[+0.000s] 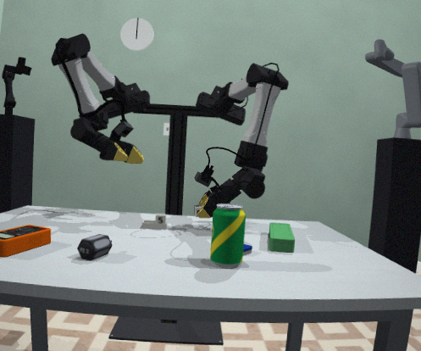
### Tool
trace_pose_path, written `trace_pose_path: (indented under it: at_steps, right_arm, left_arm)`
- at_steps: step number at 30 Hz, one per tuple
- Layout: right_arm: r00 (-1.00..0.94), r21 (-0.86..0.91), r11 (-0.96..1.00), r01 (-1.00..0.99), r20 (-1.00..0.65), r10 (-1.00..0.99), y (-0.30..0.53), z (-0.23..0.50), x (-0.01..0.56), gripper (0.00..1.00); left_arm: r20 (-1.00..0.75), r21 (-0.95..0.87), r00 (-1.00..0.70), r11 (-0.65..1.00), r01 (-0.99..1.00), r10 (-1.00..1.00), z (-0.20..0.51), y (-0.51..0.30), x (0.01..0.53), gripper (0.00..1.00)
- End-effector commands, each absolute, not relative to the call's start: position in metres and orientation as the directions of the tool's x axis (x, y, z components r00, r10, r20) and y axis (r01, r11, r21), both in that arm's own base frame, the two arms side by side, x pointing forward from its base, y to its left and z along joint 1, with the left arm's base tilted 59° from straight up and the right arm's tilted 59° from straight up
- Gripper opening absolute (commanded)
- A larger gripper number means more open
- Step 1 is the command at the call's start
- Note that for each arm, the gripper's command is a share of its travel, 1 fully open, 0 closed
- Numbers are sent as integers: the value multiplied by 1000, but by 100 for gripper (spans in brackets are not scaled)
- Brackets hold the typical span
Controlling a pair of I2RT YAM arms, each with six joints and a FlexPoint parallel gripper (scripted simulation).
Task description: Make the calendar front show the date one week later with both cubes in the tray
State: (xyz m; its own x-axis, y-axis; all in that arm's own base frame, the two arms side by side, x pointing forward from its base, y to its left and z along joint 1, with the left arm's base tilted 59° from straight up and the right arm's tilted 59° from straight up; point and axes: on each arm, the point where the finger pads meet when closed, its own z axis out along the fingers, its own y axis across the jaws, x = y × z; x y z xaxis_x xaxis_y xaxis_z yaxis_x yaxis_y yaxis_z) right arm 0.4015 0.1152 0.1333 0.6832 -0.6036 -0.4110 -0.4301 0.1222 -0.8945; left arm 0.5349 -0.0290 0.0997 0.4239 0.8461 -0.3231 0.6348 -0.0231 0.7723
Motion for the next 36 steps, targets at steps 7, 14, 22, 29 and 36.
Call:
trace_pose_path:
  at_steps: [7, 14, 22, 29, 36]
  right_arm:
    - [686, -897, 123, -424, -407, -604, 116, 135, 401, 100]
    - [686, -897, 123, -424, -407, -604, 116, 135, 401, 100]
    - [686, -897, 123, -424, -407, -604, 116, 135, 401, 100]
    - [686, -897, 123, -424, -407, -604, 116, 135, 401, 100]
    - [686, -897, 123, -424, -407, -604, 116, 135, 401, 100]
  left_arm:
    - [-243, 798, 570, -172, 577, 785, 106, -31, 538, 20]
    - [-258, 789, 574, -173, 589, 777, 98, -27, 538, 20]
    - [-257, 790, 570, -170, 589, 780, 89, -15, 555, 20]
    - [-244, 798, 577, -177, 576, 780, 91, -22, 559, 20]
    - [-256, 791, 571, -171, 588, 780, 95, -28, 565, 20]
